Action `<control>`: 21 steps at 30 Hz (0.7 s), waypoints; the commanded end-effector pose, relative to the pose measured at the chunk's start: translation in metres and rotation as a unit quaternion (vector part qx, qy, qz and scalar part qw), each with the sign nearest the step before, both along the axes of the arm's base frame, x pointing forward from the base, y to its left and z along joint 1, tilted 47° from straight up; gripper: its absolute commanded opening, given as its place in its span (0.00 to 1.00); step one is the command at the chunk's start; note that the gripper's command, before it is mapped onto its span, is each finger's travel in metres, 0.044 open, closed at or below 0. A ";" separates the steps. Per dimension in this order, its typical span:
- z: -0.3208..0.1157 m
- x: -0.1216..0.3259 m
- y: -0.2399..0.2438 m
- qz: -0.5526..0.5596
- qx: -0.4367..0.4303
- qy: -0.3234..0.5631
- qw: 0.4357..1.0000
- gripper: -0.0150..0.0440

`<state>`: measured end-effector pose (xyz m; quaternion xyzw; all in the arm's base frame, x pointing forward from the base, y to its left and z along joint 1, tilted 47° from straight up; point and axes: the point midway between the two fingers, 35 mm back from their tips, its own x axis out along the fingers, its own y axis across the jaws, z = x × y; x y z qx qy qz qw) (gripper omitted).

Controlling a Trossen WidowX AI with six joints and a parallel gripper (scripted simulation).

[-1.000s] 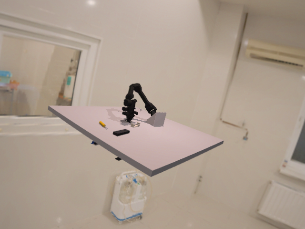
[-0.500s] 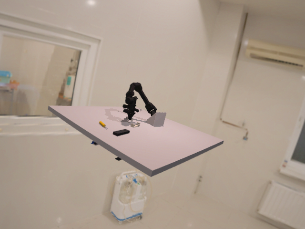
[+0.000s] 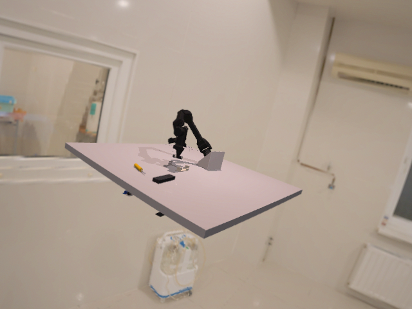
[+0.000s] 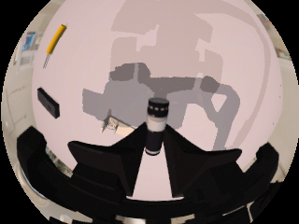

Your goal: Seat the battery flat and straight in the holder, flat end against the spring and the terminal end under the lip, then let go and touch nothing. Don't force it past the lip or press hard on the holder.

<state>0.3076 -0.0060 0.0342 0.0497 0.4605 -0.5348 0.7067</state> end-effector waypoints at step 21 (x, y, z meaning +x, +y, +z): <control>-0.047 0.007 0.068 0.377 0.008 0.391 0.840 0.37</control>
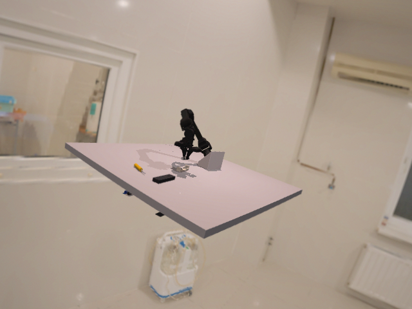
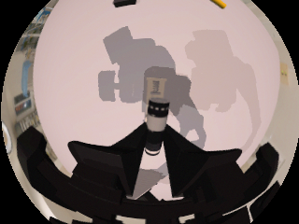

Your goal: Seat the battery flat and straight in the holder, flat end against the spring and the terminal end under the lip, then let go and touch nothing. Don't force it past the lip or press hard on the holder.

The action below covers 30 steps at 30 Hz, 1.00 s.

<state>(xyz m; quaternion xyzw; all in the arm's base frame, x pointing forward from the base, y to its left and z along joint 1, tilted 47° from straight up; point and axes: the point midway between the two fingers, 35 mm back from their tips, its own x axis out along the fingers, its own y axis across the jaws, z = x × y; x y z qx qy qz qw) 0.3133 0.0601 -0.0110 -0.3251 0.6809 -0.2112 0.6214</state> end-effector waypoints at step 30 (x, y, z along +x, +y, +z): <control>-0.031 -0.002 -0.031 -0.101 -0.033 0.115 0.988 0.37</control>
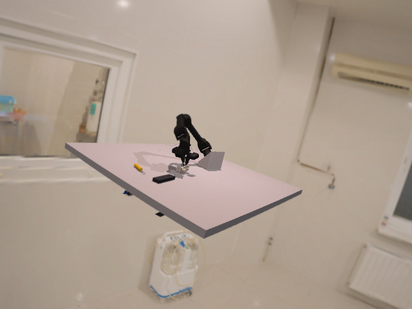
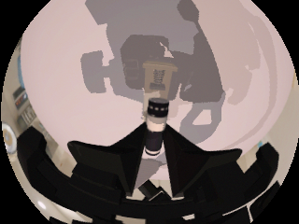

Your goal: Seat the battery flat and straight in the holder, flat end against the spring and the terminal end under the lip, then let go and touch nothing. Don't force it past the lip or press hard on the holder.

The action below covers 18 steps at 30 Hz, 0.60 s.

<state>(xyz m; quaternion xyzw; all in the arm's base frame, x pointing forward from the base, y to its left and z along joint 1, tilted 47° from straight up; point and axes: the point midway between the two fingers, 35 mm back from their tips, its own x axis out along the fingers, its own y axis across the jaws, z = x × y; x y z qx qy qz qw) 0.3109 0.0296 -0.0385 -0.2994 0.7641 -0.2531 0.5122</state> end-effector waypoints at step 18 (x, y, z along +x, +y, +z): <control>-0.010 0.004 -0.005 -0.037 -0.017 0.049 0.998 0.37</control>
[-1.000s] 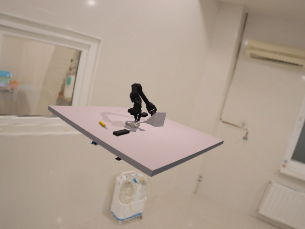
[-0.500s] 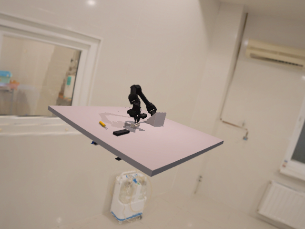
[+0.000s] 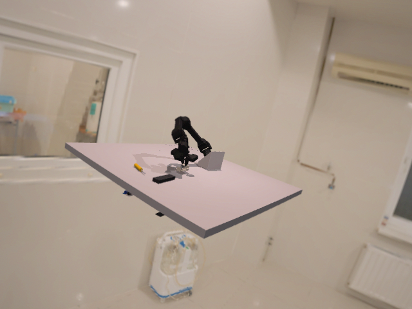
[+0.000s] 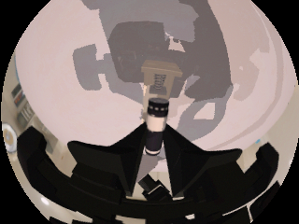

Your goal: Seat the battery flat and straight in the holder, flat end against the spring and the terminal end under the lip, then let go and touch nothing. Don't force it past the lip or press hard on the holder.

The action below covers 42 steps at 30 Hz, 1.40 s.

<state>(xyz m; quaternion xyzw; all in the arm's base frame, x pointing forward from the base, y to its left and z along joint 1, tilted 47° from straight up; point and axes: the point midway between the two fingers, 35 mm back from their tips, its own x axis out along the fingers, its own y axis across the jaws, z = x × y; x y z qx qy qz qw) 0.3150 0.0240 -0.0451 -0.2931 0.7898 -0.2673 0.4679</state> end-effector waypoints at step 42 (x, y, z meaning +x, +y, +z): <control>-0.010 0.022 -0.001 -0.009 0.003 0.011 1.000 0.37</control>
